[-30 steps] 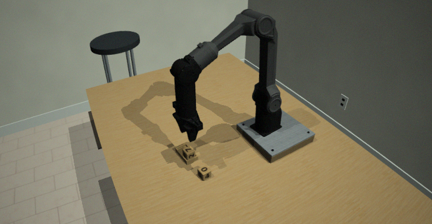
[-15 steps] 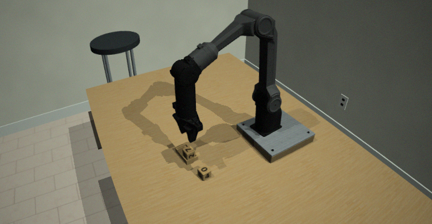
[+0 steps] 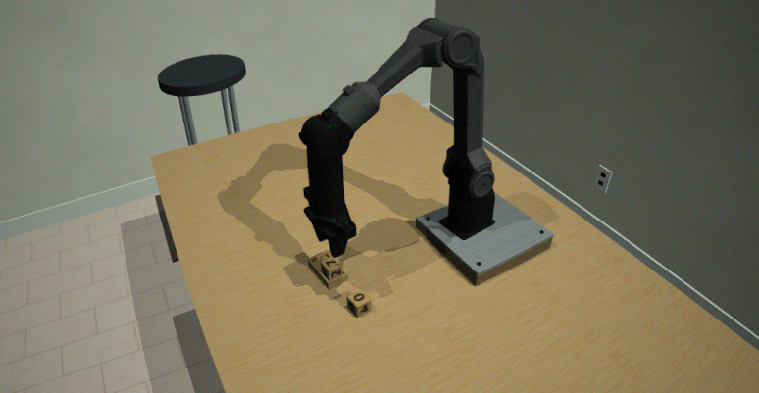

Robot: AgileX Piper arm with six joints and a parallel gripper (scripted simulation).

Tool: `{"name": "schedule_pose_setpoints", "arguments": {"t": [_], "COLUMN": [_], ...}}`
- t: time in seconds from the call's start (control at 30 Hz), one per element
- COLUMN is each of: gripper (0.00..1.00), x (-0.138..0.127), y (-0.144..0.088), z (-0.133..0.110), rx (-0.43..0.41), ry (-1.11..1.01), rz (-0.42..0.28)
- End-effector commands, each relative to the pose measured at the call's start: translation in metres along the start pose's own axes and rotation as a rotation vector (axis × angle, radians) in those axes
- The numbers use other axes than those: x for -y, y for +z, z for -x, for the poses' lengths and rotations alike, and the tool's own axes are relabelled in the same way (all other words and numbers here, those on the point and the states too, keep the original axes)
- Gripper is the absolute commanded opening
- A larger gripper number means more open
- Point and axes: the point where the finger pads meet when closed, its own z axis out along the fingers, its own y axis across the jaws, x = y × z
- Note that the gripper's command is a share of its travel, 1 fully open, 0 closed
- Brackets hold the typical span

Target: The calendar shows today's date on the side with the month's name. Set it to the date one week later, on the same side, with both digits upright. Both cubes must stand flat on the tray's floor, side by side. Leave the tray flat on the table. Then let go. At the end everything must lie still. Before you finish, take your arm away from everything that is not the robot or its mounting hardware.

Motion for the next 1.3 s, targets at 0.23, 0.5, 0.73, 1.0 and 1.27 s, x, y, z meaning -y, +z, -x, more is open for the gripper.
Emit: {"name": "schedule_pose_setpoints", "arguments": {"t": [0.23,0.5,0.73,1.0,1.27], "gripper": [0.64,0.64,0.64,0.64,0.64], "x": [0.001,0.001,0.001,0.001,0.001], "y": [0.013,0.023,0.029,0.032,0.032], "z": [0.000,0.000,0.001,0.001,0.001], "rx": [-0.002,-0.002,-0.001,0.000,0.000], "ry": [0.001,0.001,0.001,0.001,0.001], "rz": [-0.001,-0.001,-0.001,-0.001,-0.001]}}
